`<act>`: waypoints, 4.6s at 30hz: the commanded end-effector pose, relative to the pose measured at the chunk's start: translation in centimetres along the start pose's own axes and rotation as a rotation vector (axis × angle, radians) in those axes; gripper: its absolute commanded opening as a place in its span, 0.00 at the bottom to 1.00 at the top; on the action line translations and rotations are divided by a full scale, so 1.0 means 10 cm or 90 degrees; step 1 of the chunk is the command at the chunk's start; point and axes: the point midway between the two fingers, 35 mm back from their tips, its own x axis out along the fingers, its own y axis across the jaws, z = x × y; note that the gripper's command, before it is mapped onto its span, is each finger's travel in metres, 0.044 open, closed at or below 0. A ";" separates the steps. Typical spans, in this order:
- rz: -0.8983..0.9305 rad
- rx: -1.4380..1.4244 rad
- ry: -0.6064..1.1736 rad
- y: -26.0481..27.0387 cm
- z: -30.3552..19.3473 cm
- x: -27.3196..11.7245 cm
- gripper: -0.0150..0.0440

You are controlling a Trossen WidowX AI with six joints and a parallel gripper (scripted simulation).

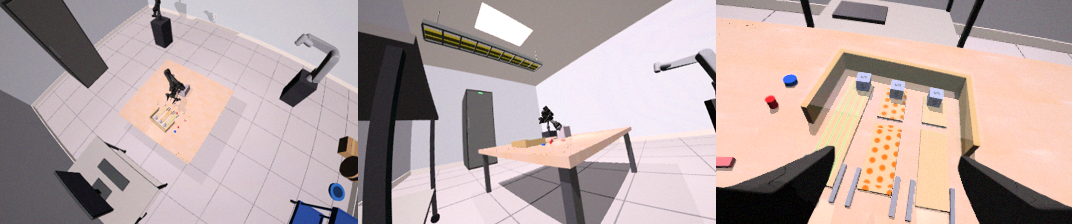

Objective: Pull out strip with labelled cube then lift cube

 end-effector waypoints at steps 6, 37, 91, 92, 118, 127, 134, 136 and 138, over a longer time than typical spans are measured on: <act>0.000 0.005 -0.001 0.00 0.01 0.00 0.93; -0.050 0.111 0.602 0.99 -0.38 1.31 0.25; -0.052 0.110 0.602 1.02 -0.94 1.74 0.25; -0.052 0.110 0.602 1.02 -0.94 1.74 0.25; -0.052 0.110 0.602 1.02 -0.95 1.75 0.25; -0.052 0.110 0.602 1.02 -0.95 1.76 0.25; -0.052 0.110 0.602 1.02 -0.96 1.76 0.25; -0.052 0.110 0.602 1.02 -0.96 1.76 0.25; -0.052 0.110 0.602 1.02 -0.96 1.76 0.25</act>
